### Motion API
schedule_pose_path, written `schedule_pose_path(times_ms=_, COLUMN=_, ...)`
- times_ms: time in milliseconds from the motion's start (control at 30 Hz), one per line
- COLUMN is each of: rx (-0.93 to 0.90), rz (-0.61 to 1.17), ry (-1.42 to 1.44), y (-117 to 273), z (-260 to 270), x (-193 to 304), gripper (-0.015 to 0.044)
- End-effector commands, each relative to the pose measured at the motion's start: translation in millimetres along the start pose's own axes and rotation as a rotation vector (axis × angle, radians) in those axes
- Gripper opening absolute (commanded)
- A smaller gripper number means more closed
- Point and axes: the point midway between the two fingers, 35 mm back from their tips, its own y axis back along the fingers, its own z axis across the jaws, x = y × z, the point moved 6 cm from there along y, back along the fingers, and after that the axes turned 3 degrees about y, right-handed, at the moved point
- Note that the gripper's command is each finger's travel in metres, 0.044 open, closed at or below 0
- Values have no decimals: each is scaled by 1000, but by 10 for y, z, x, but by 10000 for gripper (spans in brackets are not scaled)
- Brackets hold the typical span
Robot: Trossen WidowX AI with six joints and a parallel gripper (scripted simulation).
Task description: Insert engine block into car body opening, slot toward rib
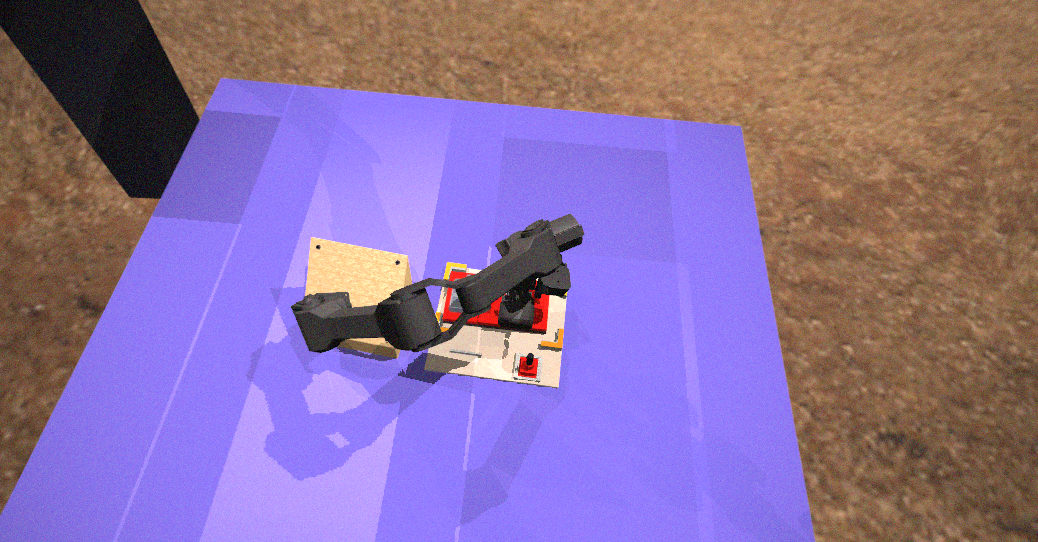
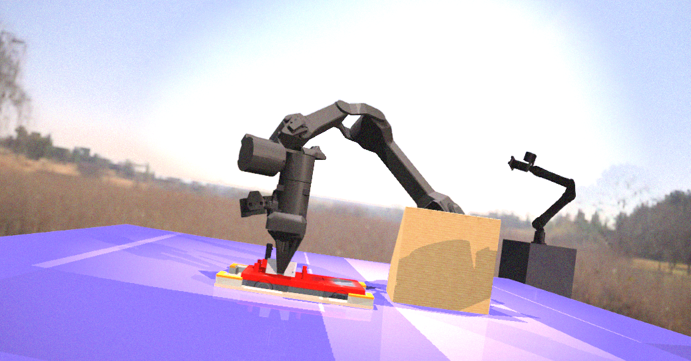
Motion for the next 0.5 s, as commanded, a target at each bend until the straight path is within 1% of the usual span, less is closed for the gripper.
schedule_pose_path(times_ms=0, rx=0, rz=-1, ry=5, y=-1, z=4, x=1, gripper=150)
schedule_pose_path(times_ms=167, rx=-14, rz=-21, ry=-24, y=55, z=-15, x=-41, gripper=19)
schedule_pose_path(times_ms=200, rx=-20, rz=-30, ry=-35, y=78, z=-23, x=-57, gripper=0)
schedule_pose_path(times_ms=467, rx=-38, rz=-41, ry=-60, y=237, z=-34, x=-101, gripper=0)
